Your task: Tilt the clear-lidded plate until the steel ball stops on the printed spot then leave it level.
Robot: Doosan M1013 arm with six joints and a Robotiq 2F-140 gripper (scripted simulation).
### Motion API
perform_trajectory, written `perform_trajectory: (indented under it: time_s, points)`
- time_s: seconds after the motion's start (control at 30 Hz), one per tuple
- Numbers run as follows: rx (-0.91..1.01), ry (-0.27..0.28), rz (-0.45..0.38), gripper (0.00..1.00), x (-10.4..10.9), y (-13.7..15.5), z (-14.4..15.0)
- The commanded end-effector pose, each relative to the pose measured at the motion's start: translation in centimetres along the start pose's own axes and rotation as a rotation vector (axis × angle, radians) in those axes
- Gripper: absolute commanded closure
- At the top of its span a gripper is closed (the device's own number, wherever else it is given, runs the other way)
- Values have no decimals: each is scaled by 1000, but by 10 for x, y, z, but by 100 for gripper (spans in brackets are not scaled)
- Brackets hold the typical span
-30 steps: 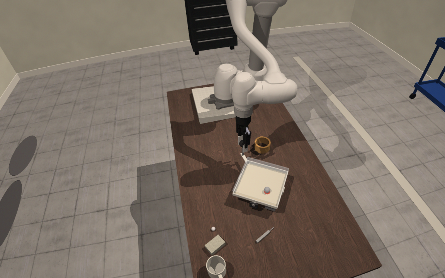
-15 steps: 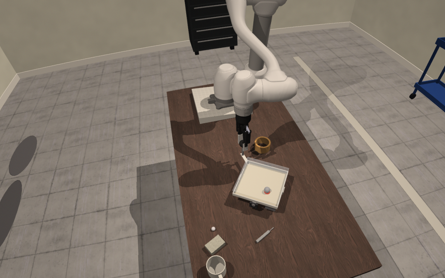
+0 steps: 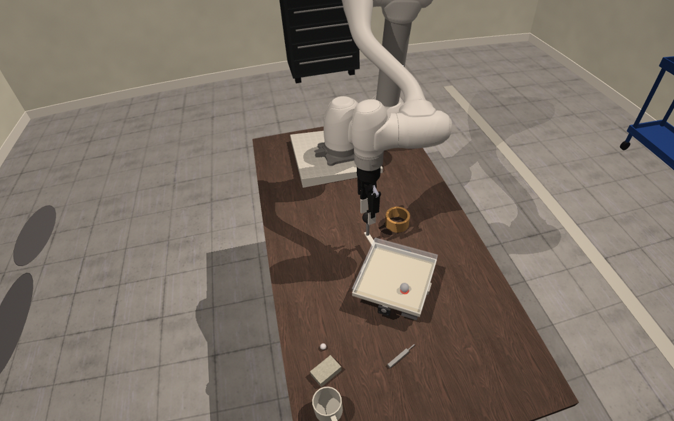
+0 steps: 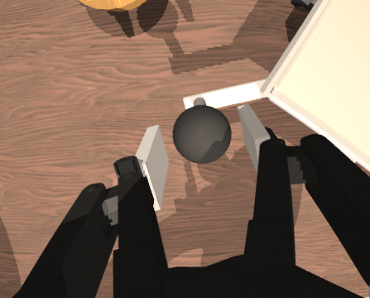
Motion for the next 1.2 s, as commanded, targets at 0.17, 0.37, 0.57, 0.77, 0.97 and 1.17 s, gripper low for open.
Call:
perform_trajectory:
  time_s: [0.17, 0.37, 0.57, 0.77, 0.97, 1.17]
  points:
    - [0, 0, 0, 64, 10, 0, 0]
    - [0, 0, 0, 64, 19, 0, 0]
    - [0, 0, 0, 64, 25, 0, 0]
    - [0, 0, 0, 64, 27, 0, 0]
    - [0, 0, 0, 64, 28, 0, 0]
    - [0, 0, 0, 0, 28, 0, 0]
Point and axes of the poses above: the point where the finger pads meet when closed, its own x axis back along the fingers, its own z axis across the jaws, y = z × x, the point moved 2 cm from there along x, back along the fingers, and after that the axes turned 9 degrees about -x, right-handed, at the moved point
